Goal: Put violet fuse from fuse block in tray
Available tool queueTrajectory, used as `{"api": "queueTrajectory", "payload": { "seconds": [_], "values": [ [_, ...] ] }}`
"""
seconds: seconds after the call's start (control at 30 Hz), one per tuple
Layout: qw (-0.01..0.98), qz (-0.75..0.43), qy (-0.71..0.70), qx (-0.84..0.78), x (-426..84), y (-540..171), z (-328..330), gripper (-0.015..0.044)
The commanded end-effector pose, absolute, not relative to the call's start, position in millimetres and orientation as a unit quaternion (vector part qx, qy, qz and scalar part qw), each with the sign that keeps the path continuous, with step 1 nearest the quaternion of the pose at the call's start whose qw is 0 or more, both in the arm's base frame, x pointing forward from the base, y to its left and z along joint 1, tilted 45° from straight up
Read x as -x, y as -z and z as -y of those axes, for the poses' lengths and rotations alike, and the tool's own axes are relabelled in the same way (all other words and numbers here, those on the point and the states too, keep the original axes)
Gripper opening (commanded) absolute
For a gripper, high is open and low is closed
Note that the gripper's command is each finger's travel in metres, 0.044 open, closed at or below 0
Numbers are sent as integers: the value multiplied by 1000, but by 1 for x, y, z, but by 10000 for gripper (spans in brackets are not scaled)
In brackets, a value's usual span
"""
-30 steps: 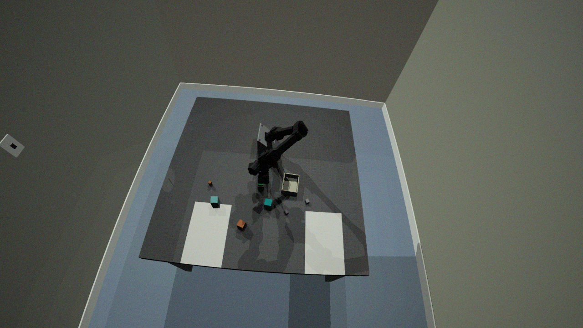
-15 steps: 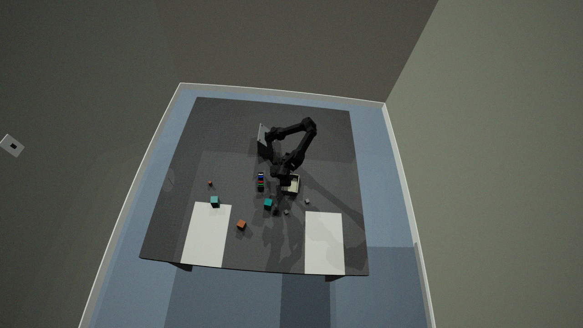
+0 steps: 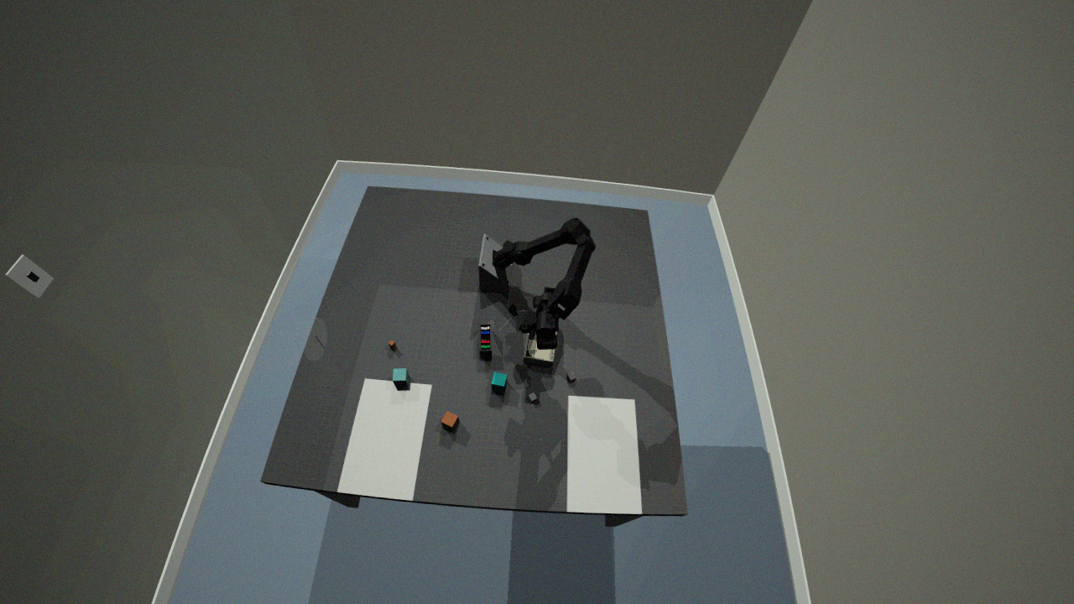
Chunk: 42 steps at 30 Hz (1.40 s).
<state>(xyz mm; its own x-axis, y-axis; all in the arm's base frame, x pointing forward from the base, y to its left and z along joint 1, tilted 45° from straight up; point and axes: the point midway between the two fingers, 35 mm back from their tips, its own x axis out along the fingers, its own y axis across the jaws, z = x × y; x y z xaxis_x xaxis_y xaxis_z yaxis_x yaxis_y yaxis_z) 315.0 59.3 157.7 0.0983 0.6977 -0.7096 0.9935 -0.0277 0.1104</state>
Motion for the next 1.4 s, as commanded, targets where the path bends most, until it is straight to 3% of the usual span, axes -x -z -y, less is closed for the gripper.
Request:
{"api": "queueTrajectory", "payload": {
  "seconds": [0.0, 0.6, 1.03, 1.37],
  "values": [
    [303, -627, 242, -676, -315, -154, -64, 0],
    [303, -627, 241, -676, -317, -135, -84, 0],
    [306, -627, 241, -675, -317, -139, -80, 330],
    [303, -627, 242, -676, -314, -163, -56, 330]
  ]
}}
